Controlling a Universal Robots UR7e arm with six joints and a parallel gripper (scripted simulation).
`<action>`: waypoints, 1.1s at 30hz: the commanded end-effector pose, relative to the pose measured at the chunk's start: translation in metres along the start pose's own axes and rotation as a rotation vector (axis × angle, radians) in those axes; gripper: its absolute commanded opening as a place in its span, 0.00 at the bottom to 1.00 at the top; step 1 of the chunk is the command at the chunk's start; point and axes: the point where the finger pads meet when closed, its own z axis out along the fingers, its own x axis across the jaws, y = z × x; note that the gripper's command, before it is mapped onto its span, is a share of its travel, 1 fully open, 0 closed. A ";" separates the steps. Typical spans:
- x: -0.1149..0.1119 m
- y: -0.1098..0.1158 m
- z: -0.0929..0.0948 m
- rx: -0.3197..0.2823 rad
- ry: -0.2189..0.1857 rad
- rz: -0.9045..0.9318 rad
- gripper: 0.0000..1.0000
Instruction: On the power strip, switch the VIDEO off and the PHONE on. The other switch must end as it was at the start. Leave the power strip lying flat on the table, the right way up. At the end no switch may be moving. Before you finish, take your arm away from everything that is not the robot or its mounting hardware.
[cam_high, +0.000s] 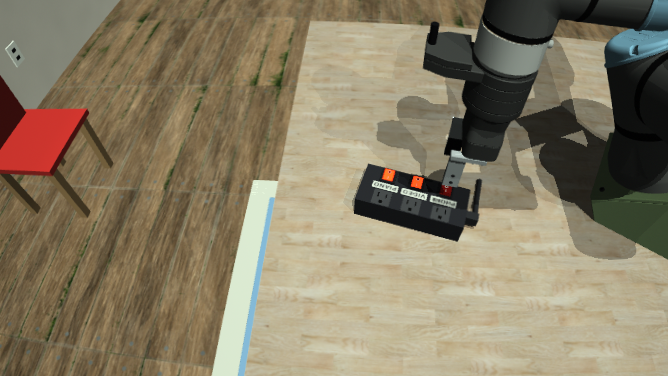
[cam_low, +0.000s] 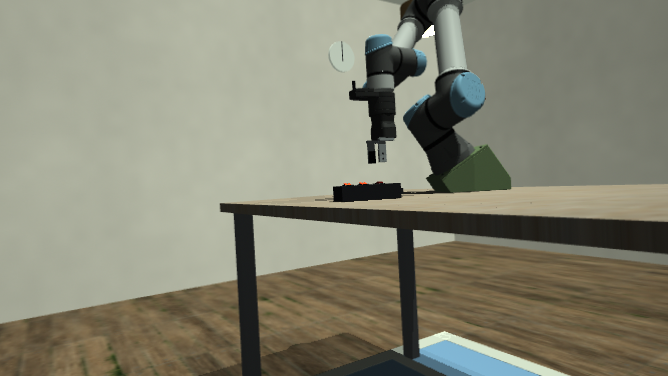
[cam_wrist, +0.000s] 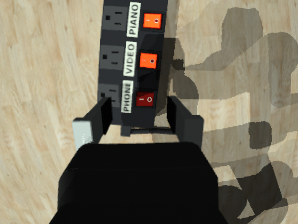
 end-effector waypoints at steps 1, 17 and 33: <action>0.000 0.001 0.001 0.002 0.007 0.055 1.00; 0.000 0.004 0.003 0.002 0.007 0.110 0.00; 0.000 0.004 0.003 0.002 0.007 0.110 0.00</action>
